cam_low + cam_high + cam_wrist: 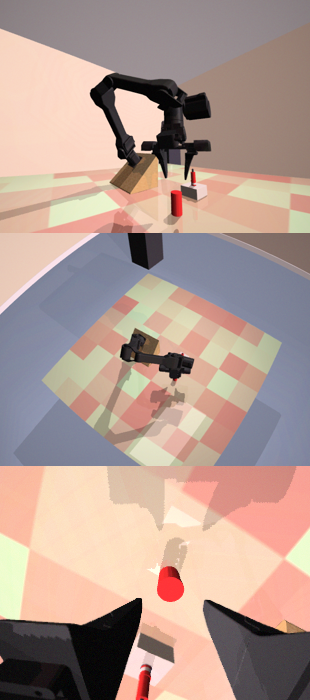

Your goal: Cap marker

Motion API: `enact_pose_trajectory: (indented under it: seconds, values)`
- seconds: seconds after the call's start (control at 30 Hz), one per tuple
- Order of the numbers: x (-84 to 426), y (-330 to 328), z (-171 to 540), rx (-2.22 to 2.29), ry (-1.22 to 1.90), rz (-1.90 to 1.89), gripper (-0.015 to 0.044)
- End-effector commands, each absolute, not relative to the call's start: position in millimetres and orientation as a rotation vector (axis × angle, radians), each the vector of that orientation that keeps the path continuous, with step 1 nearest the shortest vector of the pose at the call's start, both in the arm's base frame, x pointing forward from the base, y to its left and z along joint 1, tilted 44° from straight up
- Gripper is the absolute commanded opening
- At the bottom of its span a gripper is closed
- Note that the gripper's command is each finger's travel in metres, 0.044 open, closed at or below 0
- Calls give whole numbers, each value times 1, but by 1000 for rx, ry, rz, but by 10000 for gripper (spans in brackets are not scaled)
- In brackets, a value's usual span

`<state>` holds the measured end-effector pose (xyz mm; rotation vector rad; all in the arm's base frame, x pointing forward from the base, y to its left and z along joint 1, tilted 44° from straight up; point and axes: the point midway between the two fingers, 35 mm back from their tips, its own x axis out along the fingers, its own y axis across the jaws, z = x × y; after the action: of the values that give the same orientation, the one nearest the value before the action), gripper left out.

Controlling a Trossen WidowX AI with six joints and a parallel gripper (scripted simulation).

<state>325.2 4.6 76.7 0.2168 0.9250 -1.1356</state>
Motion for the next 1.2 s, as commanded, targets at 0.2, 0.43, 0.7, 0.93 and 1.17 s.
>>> enact_pose_trajectory:
  seconds: [0.2, 0.43, 0.7, 0.93, 1.17]
  values:
    - [327, -7, 62, 208, 920, -1133, 245]
    - [329, -15, 54, 208, 920, -1132, 245]
    - [330, -23, 44, 208, 920, -1132, 245]
    - [331, -31, 37, 207, 920, -1132, 245]
    - [332, -39, 29, 206, 919, -1133, 245]
